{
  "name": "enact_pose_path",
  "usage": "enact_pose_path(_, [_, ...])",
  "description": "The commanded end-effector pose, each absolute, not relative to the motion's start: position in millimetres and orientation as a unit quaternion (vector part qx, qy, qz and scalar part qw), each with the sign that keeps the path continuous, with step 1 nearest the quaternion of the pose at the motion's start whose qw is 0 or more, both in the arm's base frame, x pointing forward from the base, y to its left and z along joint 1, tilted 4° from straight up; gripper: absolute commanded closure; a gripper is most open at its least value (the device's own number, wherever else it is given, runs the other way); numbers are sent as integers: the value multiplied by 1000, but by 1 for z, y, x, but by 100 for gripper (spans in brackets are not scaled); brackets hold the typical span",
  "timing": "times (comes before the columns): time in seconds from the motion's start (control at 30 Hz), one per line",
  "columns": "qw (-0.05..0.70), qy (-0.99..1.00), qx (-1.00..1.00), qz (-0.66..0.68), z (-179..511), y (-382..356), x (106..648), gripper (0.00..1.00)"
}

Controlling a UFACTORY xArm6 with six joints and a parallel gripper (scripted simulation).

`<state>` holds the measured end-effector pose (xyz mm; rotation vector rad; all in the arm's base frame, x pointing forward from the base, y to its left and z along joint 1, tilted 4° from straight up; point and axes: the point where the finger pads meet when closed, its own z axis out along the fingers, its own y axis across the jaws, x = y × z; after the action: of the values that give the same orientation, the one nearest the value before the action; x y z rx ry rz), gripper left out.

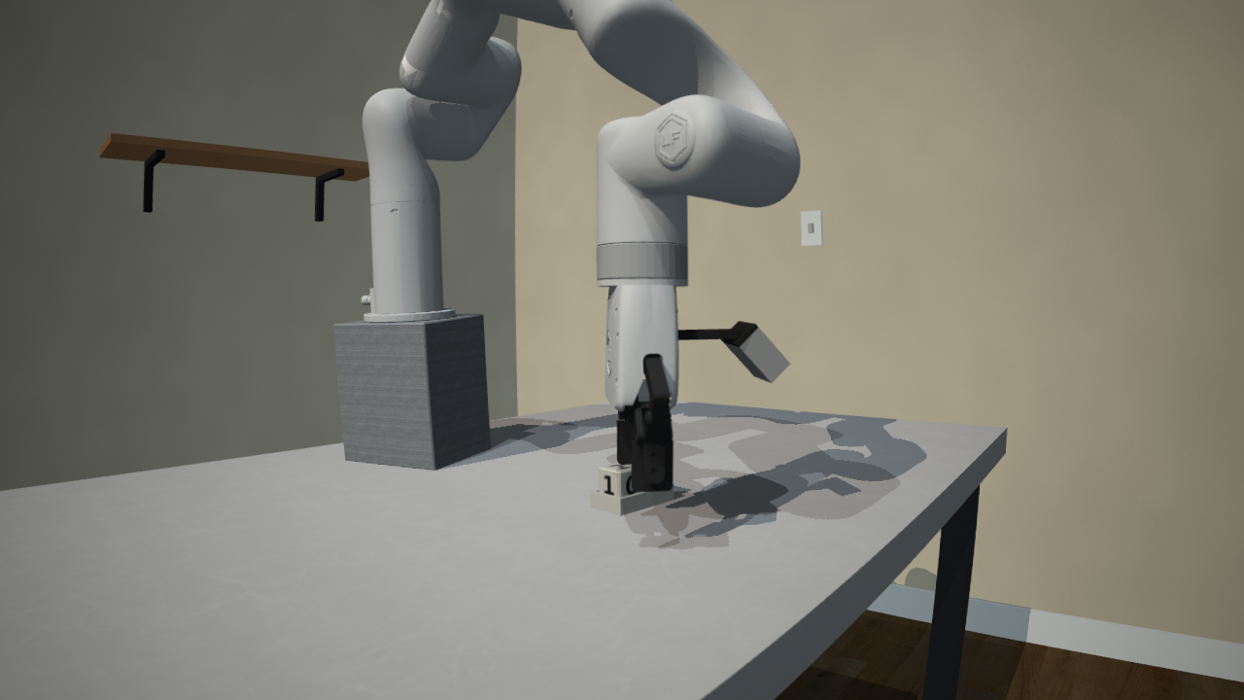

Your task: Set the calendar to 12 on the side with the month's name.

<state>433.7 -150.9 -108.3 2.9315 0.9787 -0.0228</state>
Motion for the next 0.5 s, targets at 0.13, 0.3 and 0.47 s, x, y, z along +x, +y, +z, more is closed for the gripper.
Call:
enact_pose_path(0.13, [31, 269, 963, -2, -107, -152, 431, 0])
enact_pose_path(0.3, [31, 206, 978, 0, -107, -152, 416, 0])
enact_pose_path(0.47, [31, 206, 978, 0, -107, -153, 403, 0])
